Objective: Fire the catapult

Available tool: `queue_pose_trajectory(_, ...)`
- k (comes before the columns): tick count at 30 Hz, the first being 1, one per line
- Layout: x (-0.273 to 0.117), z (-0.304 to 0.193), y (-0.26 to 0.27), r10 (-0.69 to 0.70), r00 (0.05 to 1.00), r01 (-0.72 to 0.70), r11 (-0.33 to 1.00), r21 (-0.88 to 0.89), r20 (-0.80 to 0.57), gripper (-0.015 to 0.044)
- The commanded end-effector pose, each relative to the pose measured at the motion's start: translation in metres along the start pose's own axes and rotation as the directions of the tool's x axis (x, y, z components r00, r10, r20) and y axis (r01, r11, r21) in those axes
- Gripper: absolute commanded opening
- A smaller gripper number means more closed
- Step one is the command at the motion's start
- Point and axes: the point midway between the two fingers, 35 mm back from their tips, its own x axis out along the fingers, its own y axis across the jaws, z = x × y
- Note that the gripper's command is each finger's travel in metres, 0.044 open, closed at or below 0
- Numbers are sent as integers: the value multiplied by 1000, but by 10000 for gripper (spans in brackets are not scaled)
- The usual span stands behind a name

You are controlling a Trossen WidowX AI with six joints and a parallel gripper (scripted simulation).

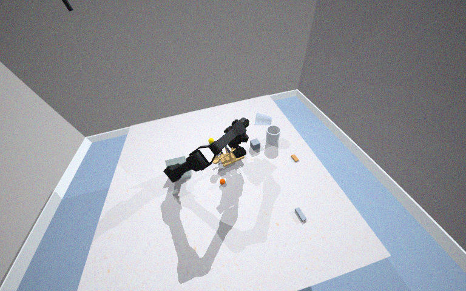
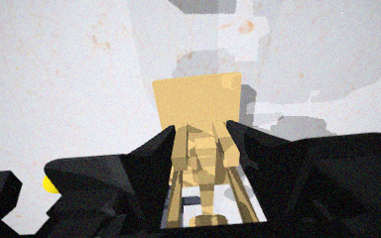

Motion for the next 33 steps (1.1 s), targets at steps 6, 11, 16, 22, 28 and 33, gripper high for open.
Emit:
queue_pose_trajectory(6, 11, 0, 2, -4, 1000, 4, 1000, -9, 8, 0)
queue_pose_trajectory(11, 19, 0, 2, -5, 1000, 5, 1000, -9, 8, 0)
queue_pose_trajectory(16, 21, 0, 1, -1, 1000, 1, 1000, -1, 0, 0)
queue_pose_trajectory(22, 21, 0, 1, -1, 1000, 1, 1000, -1, 0, 79)
queue_pose_trajectory(28, 21, 0, 1, -1, 1000, 1, 1000, -1, 0, 236)
queue_pose_trajectory(33, 19, 0, 1, -1, 1000, 1, 1000, -2, 0, 368)
